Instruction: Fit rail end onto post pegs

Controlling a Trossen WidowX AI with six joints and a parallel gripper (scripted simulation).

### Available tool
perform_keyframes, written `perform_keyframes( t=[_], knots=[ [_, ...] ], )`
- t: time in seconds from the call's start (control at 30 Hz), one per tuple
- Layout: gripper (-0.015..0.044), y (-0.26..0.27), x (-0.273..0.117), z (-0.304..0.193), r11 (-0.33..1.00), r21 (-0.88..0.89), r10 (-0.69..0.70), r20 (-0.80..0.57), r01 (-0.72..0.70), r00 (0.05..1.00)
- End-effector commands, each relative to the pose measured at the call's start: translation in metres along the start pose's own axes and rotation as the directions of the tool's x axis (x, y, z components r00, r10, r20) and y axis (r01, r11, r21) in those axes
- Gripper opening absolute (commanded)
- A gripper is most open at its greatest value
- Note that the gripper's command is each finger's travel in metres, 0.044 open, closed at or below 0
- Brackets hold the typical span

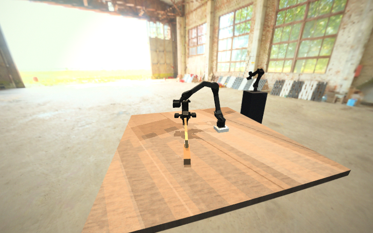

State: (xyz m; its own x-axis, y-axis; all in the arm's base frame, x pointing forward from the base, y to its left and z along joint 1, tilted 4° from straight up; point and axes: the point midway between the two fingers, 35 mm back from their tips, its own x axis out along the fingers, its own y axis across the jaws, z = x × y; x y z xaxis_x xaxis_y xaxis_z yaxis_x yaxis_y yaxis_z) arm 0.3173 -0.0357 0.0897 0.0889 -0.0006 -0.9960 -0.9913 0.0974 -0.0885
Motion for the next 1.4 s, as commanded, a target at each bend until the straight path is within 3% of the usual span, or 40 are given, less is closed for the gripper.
perform_keyframes(
  t=[0.0,1.37],
  knots=[
    [0.0,-0.0002,0.0,0.0007,1.0,0.001,-0.004,0.003,0.004,1.0],
    [0.0,-0.0007,0.0001,-0.0069,1.0,0.001,-0.004,0.002,0.004,1.0]
  ],
)
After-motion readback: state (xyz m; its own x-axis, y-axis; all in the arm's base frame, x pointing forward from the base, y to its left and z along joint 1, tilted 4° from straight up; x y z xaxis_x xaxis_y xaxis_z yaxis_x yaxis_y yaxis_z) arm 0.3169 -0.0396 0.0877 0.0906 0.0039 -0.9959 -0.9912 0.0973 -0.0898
